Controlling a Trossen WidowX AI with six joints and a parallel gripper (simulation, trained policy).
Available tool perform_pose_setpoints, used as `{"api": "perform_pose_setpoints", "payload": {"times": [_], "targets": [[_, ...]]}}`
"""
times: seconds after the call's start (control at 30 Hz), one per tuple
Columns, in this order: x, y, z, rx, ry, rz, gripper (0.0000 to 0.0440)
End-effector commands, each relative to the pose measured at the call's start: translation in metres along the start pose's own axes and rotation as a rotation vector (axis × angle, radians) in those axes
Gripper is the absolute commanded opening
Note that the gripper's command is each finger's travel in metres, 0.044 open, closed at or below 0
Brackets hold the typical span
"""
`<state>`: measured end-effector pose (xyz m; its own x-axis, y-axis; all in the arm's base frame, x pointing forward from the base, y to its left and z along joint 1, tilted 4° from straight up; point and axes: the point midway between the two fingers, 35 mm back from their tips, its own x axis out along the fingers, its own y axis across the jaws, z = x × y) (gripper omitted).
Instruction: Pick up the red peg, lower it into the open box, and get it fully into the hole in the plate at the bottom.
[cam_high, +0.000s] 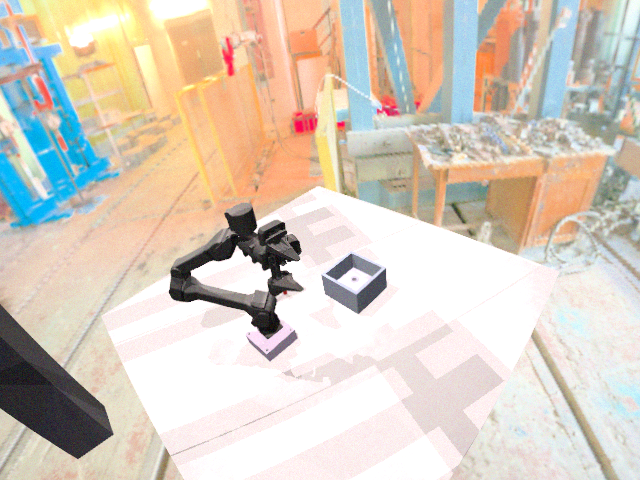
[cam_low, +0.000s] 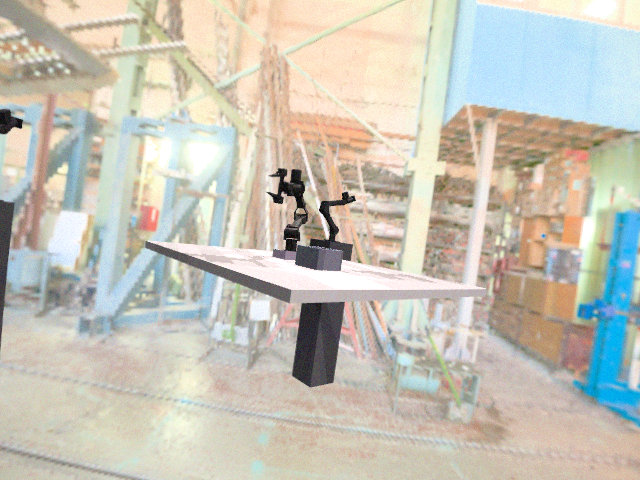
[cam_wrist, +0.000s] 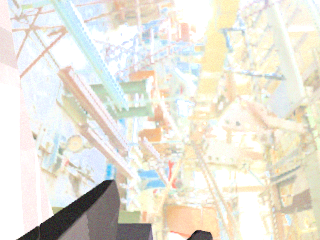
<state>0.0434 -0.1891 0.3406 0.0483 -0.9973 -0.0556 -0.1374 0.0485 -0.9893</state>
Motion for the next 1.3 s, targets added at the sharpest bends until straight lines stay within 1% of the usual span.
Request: {"api": "perform_pose_setpoints", "payload": {"times": [0.0, 0.03, 0.3, 0.53, 0.73, 1.0, 1.27], "targets": [[0.0, -0.002, 0.002, 0.024, -0.012, -0.004, 0.0424], [-0.001, -0.003, 0.006, 0.05, -0.032, -0.004, 0.0439], [-0.007, 0.007, 0.047, 0.233, -0.209, 0.091, 0.044], [-0.018, 0.024, 0.083, 0.379, -0.335, 0.227, 0.044], [-0.034, 0.039, 0.112, 0.497, -0.419, 0.367, 0.044], [-0.065, 0.063, 0.146, 0.637, -0.486, 0.587, 0.044], [-0.104, 0.093, 0.171, 0.744, -0.478, 0.834, 0.044]]}}
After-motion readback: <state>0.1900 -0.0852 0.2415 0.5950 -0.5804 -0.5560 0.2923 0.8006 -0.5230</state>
